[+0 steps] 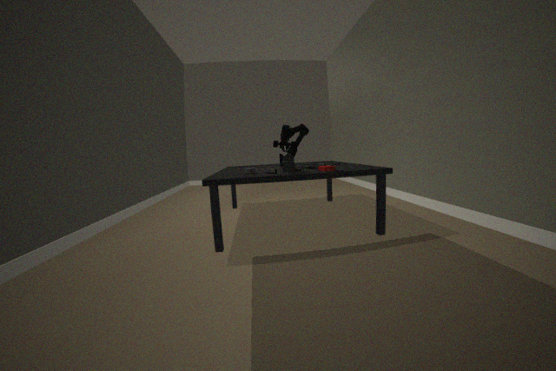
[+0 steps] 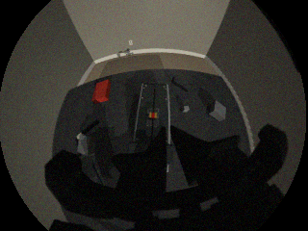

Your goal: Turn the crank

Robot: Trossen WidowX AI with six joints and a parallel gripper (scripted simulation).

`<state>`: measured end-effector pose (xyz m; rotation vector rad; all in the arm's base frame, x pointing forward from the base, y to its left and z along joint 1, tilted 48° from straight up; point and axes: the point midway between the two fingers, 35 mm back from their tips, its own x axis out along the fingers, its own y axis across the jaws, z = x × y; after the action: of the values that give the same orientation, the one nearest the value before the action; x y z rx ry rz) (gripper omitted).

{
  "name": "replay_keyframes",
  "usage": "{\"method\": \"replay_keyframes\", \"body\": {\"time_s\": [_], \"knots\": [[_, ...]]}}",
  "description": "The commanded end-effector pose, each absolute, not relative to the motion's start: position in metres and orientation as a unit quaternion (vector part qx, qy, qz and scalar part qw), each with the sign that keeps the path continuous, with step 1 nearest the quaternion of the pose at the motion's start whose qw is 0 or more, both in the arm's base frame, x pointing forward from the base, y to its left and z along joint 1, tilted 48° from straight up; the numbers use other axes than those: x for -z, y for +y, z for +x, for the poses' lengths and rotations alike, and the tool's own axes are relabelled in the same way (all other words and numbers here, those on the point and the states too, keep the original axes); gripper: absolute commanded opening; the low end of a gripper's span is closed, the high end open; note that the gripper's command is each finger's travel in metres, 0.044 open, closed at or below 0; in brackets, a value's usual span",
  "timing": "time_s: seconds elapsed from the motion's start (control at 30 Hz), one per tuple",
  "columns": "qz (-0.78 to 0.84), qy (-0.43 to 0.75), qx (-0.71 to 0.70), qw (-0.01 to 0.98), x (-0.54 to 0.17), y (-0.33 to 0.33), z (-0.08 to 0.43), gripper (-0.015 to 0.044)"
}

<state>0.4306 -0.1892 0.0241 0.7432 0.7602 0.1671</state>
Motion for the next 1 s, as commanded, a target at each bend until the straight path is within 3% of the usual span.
{"method": "replay_keyframes", "body": {"time_s": [0.0, 0.53, 0.97], "knots": [[0.354, 0.362, -0.08, 0.859, -0.0241, -0.1892, 0.4306, 0.0], [0.354, 0.362, -0.08, 0.859, -0.0242, -0.1891, 0.4306, 0.0], [0.354, 0.362, -0.08, 0.859, -0.0242, -0.1891, 0.4306, 0.0341]]}}
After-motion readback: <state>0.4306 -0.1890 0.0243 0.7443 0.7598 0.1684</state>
